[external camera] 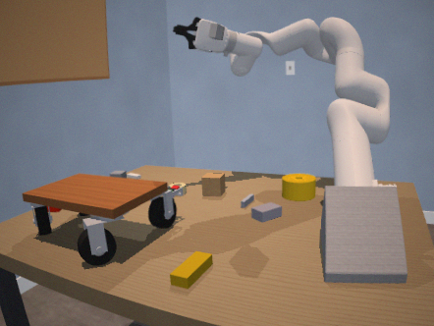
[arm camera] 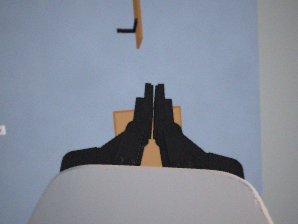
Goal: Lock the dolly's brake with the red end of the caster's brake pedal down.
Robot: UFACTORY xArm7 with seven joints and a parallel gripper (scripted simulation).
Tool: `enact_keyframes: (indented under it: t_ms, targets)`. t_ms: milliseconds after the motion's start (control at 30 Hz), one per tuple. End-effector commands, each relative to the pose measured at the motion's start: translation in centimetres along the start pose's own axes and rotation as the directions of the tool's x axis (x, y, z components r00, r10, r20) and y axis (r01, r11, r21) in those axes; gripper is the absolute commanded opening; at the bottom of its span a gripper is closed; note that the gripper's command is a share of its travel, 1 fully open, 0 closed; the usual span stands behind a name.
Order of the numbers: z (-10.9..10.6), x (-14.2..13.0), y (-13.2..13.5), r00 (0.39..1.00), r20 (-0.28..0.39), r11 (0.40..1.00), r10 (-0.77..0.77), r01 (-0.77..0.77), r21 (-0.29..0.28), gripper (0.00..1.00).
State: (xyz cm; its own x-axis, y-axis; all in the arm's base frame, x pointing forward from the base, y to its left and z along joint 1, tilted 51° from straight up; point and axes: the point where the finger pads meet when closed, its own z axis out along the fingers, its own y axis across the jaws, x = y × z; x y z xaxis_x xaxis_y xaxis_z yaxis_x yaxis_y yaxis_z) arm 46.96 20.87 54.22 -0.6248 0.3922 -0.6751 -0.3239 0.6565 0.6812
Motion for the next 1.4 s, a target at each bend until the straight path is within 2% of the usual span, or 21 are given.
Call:
enact_keyframes:
  t_ms: [0, 400, 467, 1067, 1133, 1367]
  targets:
    - [0.5, 1.5, 0.9, 0.998, -0.052, 0.998, -0.03, 0.033, 0.052, 0.0]
    - [0.5, 1.5, 0.9, 0.998, -0.052, 0.998, -0.03, 0.033, 0.052, 0.0]
    - [2.7, 6.6, 0.4, 0.976, -0.175, 0.966, -0.126, 0.16, 0.201, 0.0]
    - [2.7, 6.6, 0.4, 0.976, -0.175, 0.966, -0.126, 0.16, 0.201, 0.0]
    - [5.1, 12.0, -2.6, 0.931, -0.321, 0.876, -0.173, 0.295, 0.382, 0.0]
    - [5.1, 12.0, -2.6, 0.931, -0.321, 0.876, -0.173, 0.295, 0.382, 0.0]
